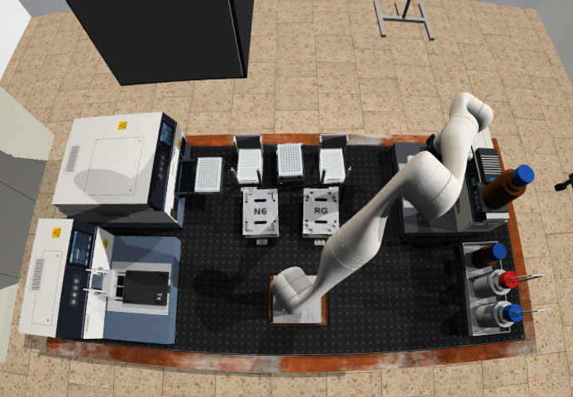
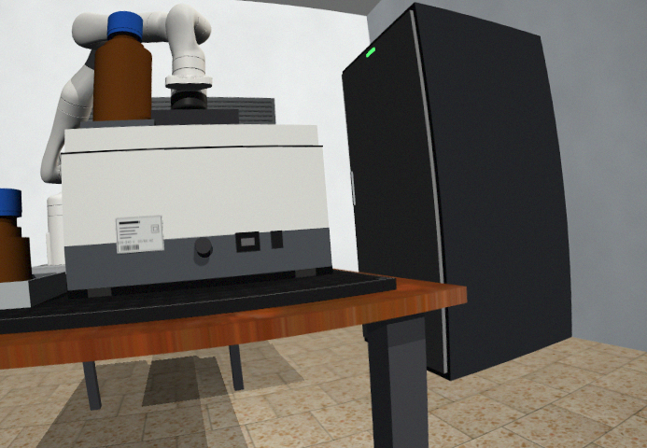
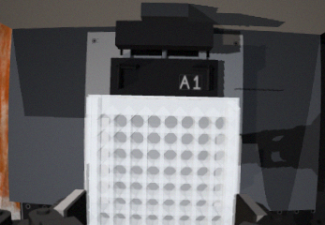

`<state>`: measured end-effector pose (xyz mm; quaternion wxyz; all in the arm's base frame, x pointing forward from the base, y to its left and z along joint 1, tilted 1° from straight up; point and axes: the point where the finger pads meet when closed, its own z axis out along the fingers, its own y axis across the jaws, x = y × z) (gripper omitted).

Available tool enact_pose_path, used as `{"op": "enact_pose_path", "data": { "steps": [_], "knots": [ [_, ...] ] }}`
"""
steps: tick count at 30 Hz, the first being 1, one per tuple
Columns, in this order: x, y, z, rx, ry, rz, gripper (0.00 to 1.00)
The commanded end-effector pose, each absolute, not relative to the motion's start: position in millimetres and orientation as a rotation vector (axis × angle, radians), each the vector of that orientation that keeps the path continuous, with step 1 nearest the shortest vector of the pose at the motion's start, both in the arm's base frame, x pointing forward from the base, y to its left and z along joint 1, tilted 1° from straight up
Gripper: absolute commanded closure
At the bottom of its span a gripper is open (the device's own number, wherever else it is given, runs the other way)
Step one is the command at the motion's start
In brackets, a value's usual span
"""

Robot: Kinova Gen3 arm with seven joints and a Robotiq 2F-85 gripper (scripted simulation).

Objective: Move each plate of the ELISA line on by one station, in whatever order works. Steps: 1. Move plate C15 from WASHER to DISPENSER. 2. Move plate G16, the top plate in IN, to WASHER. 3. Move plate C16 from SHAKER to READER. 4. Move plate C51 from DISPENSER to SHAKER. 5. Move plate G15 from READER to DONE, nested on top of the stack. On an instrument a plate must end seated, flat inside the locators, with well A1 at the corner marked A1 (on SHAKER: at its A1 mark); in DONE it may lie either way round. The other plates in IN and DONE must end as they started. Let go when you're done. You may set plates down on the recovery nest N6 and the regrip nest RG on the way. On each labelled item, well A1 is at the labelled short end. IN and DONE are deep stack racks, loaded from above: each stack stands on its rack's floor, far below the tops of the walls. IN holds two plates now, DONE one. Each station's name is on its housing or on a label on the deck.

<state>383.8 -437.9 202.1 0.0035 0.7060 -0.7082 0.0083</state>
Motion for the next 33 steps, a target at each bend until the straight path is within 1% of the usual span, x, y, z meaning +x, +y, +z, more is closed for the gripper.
{"op": "enact_pose_path", "data": {
  "steps": [1,9,33],
  "knots": [
    [385,-452,204,2.213,-2.22,0.027,0.06],
    [385,-471,204,2.213,-2.22,0.027,0.06],
    [385,-471,199,2.213,-2.22,0.027,0.06]
  ]
}}
